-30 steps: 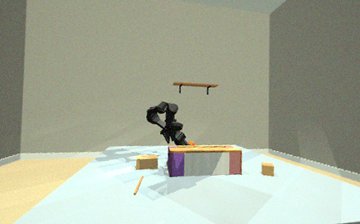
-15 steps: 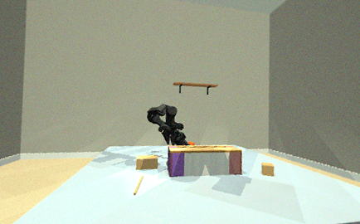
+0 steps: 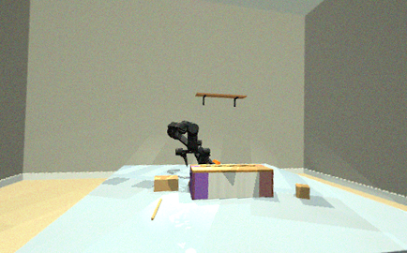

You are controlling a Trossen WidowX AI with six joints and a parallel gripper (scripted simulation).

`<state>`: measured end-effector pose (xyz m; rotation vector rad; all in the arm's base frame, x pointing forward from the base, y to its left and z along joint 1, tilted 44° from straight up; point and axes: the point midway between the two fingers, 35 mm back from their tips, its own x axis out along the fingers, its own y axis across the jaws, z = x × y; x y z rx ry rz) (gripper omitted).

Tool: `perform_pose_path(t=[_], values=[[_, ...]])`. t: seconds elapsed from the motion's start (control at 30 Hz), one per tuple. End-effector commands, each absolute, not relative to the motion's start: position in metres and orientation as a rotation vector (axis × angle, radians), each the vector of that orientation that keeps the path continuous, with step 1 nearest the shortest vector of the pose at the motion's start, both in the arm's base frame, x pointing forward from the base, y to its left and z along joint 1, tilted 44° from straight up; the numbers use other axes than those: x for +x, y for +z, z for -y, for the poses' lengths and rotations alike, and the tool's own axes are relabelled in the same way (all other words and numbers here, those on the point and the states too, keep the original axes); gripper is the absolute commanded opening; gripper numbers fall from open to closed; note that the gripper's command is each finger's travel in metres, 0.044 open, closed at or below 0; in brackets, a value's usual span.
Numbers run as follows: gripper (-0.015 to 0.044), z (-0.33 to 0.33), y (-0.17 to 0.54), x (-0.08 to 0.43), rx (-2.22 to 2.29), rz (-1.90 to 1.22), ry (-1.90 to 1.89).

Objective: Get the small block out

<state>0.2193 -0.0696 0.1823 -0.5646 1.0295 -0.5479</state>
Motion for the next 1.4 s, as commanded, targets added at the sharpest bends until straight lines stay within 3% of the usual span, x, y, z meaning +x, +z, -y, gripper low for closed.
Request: perform_pose_path(t=[0.0, 0.57, 1.1, 1.37], values=[[0.0285, 0.082, 0.166, 0.216, 0.264, -0.665, -0.945], [0.0285, 0.092, 0.156, 0.215, 1.232, -0.079, -1.232], [0.0285, 0.095, 0.151, 0.217, 2.100, 0.608, -1.258], [0.0285, 0.095, 0.151, 0.217, 2.145, 0.648, -1.252]])
